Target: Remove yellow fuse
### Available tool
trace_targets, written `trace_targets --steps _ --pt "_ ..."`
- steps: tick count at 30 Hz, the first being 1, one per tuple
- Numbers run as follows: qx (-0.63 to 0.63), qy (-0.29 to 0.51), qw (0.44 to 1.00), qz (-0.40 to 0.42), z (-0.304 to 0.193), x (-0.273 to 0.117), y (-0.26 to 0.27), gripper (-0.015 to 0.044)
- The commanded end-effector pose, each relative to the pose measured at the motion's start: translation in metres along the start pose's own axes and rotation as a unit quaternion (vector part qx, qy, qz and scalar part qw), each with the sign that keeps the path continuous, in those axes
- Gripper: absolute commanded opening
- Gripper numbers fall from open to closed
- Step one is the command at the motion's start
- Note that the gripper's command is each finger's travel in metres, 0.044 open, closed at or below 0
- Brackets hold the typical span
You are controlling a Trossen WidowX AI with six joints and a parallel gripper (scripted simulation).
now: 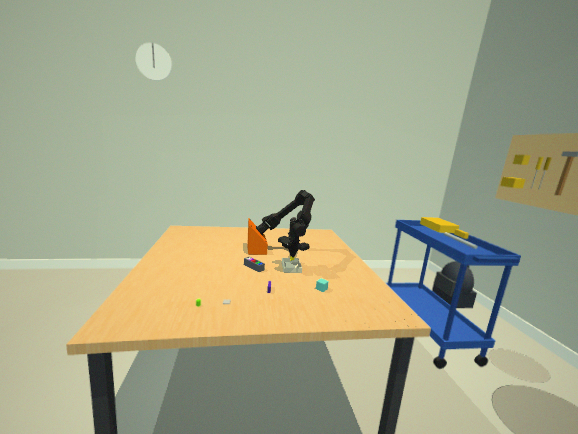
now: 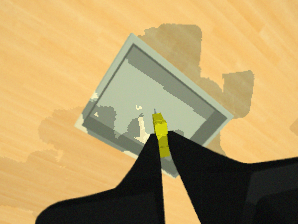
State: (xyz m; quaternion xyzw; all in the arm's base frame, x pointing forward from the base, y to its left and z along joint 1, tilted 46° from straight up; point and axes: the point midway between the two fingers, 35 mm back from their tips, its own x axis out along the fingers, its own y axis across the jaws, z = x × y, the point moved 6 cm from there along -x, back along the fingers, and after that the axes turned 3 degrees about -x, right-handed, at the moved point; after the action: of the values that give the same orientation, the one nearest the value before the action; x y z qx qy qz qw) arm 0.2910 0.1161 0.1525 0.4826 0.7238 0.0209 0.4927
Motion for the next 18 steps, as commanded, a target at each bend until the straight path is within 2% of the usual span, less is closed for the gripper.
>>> trace_targets --steps 1,4,16,18 --pt "0.002 0.003 1.000 -0.003 -0.001 0.007 -0.001 0.0000" --pt "0.002 0.003 1.000 -0.003 -0.001 0.008 -0.001 0.0000" --pt "0.000 0.001 1.000 0.000 -0.001 0.005 0.000 0.0315" --pt "0.001 0.001 1.000 -0.002 0.000 -0.006 0.000 0.0330"
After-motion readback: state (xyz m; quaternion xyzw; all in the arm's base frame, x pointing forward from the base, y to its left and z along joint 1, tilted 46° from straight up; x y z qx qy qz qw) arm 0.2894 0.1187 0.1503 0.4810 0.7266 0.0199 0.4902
